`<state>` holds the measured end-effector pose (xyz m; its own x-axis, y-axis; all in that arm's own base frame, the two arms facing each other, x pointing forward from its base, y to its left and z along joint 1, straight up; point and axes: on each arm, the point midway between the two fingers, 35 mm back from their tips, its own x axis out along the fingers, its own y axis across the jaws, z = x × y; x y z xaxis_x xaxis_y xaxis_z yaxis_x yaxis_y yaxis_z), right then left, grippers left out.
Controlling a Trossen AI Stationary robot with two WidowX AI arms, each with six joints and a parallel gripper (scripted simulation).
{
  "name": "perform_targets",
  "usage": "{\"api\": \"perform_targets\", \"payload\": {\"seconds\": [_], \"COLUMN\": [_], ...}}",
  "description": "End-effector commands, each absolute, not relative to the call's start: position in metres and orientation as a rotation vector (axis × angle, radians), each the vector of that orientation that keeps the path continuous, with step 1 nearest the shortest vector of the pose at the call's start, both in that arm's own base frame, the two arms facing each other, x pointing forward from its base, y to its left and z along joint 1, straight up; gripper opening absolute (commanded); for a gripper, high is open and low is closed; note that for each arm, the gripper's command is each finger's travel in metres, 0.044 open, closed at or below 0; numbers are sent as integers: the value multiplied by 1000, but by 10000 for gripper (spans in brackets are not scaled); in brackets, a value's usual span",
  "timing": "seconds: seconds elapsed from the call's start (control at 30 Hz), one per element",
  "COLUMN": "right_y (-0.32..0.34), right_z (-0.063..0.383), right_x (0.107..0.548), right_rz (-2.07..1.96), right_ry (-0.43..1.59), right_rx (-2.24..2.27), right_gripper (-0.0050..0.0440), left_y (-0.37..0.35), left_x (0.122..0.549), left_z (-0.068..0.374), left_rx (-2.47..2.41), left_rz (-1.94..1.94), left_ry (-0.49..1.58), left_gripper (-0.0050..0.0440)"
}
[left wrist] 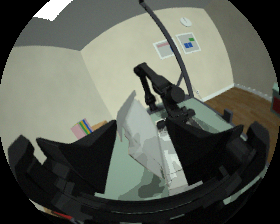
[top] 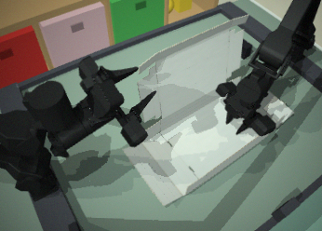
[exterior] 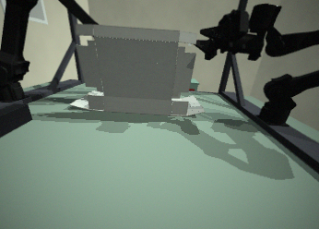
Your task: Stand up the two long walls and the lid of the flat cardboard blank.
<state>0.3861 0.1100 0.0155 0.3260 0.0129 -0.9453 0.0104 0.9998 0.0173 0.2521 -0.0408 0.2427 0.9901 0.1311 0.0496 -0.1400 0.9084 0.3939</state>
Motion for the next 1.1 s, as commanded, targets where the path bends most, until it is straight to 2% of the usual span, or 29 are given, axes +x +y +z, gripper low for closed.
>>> {"api": "perform_targets", "payload": {"seconds": [0.0,0.13,0.23,0.3,0.6,0.97,1.07], "right_y": [116,115,116,116,118,111,111], "right_z": [-20,-23,-11,-11,100,107,123], "right_x": [361,358,363,363,405,388,387], "right_rz": [1,-6,-6,-6,11,-5,-6], "right_ry": [1340,1339,1338,1338,1253,1332,1321], "right_rx": [10,11,11,11,33,13,15], "right_gripper": [195,195,195,195,195,195,267], "left_y": [-41,-41,-41,-41,-41,-41,-41], "left_x": [236,236,236,236,236,236,236], "left_z": [244,244,244,244,244,244,244], "left_rx": [405,405,405,405,405,405,405], "left_rz": [148,148,148,148,148,148,148], "left_ry": [-18,-18,-18,-18,-17,-17,-17], "left_gripper": [283,283,211,211,0,0,75]}}
